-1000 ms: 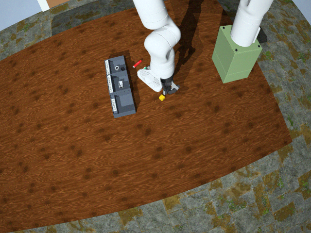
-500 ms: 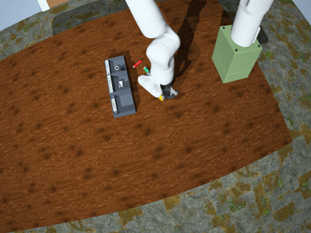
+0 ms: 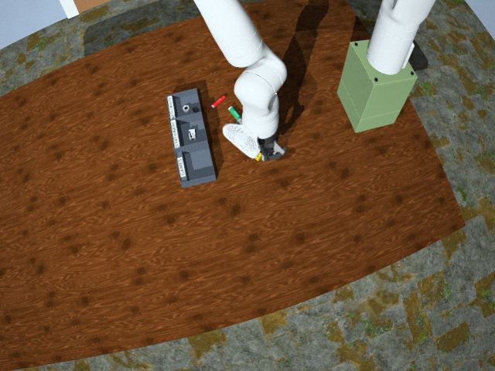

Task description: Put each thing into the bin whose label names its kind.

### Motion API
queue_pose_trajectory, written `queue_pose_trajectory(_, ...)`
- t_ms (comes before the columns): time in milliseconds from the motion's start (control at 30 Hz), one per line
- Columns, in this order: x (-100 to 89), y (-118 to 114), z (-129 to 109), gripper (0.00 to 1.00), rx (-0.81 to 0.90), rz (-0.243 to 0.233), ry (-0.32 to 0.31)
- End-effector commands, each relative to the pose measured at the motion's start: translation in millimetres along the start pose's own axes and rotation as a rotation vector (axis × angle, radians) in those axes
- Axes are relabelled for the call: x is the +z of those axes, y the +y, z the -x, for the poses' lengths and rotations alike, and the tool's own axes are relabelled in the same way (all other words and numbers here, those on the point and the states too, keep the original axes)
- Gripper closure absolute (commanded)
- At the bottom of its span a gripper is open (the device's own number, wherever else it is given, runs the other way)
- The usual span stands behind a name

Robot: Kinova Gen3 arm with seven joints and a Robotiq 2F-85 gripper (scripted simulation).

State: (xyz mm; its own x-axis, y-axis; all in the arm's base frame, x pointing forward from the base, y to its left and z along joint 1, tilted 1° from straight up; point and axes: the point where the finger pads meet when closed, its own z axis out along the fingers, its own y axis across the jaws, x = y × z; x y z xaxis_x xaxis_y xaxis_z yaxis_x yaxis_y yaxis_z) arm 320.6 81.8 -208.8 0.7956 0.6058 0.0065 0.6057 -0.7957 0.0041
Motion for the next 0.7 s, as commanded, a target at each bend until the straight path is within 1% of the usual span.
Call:
queue_pose_trajectory(0, -0.5, 0.7, -2.8, 0.69, -0.002, 0.002, 0.003)
queue_pose_trajectory(233, -0.5, 1.4, -4.5, 0.69, -0.002, 0.002, 0.003)
queue_pose_trajectory(533, 11.5, 1.3, -4.3, 0.69, -0.002, 0.002, 0.003)
queue_pose_trajectory(667, 11.5, 1.1, -3.8, 0.69, -0.002, 0.002, 0.003)
